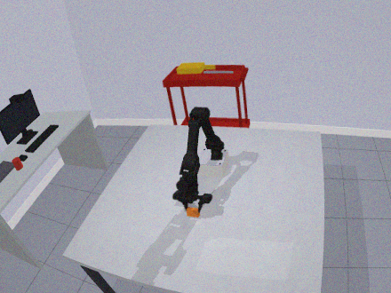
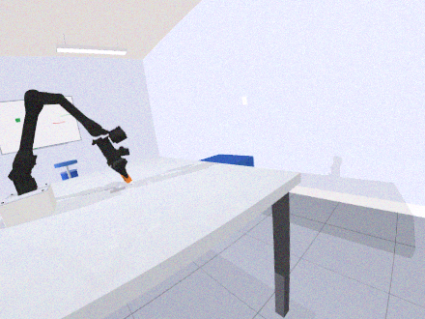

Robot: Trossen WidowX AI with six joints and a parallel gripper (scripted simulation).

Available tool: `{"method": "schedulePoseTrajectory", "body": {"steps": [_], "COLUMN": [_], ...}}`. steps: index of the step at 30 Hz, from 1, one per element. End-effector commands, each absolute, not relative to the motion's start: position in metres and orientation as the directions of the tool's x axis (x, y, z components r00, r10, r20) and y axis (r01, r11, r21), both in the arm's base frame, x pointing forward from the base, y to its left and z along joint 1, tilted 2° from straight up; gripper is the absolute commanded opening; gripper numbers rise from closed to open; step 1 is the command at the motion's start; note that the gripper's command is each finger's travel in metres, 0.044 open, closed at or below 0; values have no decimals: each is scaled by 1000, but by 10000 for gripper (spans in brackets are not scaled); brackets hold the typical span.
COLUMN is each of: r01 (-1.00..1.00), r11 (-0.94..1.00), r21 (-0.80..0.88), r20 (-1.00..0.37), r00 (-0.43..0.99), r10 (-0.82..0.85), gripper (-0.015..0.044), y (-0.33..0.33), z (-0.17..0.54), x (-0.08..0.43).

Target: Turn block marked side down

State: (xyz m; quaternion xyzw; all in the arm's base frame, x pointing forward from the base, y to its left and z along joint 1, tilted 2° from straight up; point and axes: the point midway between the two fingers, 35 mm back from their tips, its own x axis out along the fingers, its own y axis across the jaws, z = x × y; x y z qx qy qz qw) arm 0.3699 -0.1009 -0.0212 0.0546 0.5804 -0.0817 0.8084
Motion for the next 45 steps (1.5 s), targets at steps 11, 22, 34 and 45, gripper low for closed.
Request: {"method": "schedulePoseTrajectory", "body": {"steps": [11,22,34,45], "r01": [187,187,189,188], "r11": [982,982,982,982], "r21": [-7,-7,-6,-7], "r20": [-862,-808,-701,-587], "r00": [496,578,700,794], "r10": [-100,-116,-139,-156], "gripper": [0,0,0,0], "y": [-98,-99,-103,-102], "z": [-19,-26,-50,-60], "x": [362,365,375,373]}}
